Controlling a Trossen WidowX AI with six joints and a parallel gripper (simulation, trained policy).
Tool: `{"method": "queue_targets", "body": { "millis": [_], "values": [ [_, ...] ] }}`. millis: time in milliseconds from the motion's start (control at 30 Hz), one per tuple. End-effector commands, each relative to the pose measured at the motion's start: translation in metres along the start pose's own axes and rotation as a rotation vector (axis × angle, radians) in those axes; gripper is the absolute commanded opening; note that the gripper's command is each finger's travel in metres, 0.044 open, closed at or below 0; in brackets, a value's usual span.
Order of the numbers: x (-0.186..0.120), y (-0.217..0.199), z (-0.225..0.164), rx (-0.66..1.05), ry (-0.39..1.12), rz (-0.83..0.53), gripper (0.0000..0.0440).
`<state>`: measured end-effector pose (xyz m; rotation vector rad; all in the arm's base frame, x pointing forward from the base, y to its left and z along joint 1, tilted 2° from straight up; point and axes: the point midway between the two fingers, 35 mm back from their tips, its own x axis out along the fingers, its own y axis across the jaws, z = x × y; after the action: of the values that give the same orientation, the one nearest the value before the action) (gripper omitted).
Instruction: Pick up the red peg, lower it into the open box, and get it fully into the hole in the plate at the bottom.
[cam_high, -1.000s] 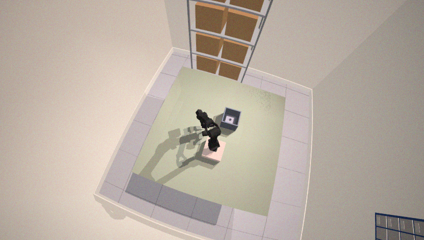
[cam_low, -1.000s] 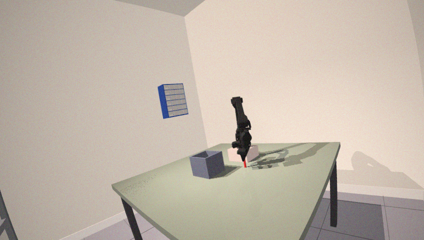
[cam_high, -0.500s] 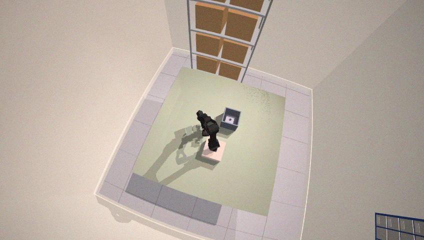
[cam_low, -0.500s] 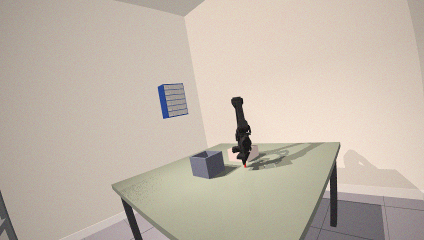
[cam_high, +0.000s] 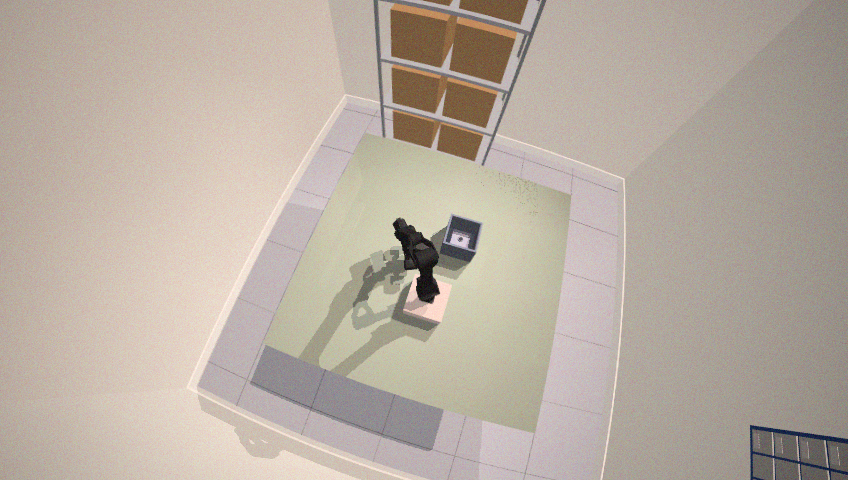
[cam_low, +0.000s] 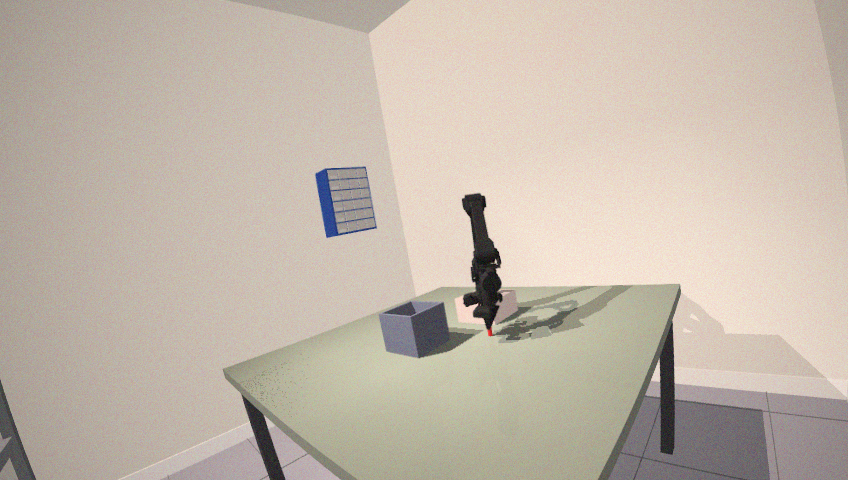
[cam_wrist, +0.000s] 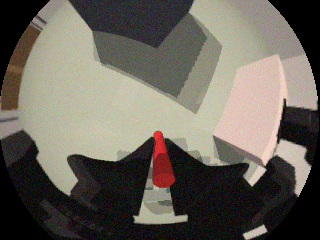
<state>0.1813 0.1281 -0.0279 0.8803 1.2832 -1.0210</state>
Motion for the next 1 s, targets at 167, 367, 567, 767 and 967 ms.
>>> {"method": "queue_targets", "body": {
  "millis": [167,367,567,767,967],
  "values": [
    [-0.021,0.016,0.001,0.028,0.028,0.069,0.0],
    [-0.039,0.028,0.003,0.047,0.054,0.122,0.0],
    [-0.061,0.042,0.007,0.057,0.074,0.181,0.0],
    [-0.085,0.056,0.016,0.062,0.077,0.236,0.0],
    [-0.106,0.068,0.034,0.068,0.061,0.279,0.0]
  ]
}}
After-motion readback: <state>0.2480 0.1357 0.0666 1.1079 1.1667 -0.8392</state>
